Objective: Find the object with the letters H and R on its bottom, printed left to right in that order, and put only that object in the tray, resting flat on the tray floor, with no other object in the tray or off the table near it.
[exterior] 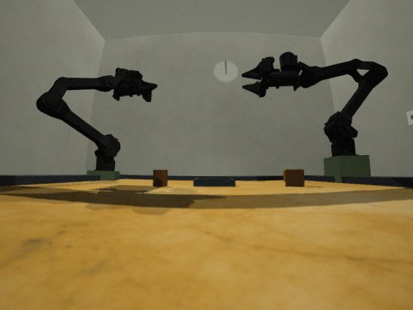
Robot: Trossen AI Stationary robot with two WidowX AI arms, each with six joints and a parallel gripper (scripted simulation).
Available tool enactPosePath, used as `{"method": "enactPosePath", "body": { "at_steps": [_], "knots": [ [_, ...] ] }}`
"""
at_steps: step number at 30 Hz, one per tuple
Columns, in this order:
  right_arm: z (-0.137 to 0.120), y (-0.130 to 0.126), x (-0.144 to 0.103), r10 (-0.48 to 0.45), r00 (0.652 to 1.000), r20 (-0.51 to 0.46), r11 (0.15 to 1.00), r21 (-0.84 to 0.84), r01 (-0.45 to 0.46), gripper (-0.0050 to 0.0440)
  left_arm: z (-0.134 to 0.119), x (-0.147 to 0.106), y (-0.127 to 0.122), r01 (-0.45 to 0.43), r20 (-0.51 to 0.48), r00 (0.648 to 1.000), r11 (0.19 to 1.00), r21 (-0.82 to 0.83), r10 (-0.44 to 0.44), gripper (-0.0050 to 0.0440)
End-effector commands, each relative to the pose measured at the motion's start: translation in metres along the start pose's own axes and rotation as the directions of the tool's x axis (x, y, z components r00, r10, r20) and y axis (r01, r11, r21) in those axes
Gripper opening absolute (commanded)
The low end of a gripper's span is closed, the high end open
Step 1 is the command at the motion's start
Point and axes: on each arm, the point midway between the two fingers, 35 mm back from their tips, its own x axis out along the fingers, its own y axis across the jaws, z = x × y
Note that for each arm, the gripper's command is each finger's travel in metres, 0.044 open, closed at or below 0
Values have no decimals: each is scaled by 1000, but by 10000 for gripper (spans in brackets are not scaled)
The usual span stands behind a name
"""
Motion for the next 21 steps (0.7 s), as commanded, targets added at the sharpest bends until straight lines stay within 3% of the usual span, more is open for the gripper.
{"method": "enactPosePath", "body": {
  "at_steps": [1,7,14,16,21],
  "knots": [
    [8,4,6,7,1000,14,1000,-3,-7,400,2,-3,-1,2,2,1000,1000,1,-2,-50],
    [-3,20,48,40,992,-123,999,26,-37,400,2,-3,-1,2,2,1000,1000,1,-2,-50],
    [-29,51,106,85,948,-307,996,52,-72,400,2,-3,-1,2,2,1000,1000,1,-2,-50],
    [-29,51,106,85,948,-307,996,52,-72,400,2,-3,-1,2,2,1000,1000,1,-2,-50],
    [-62,79,146,109,891,-441,994,62,-91,400,2,-3,-1,2,2,1000,1000,1,-2,-50]
  ]
}}
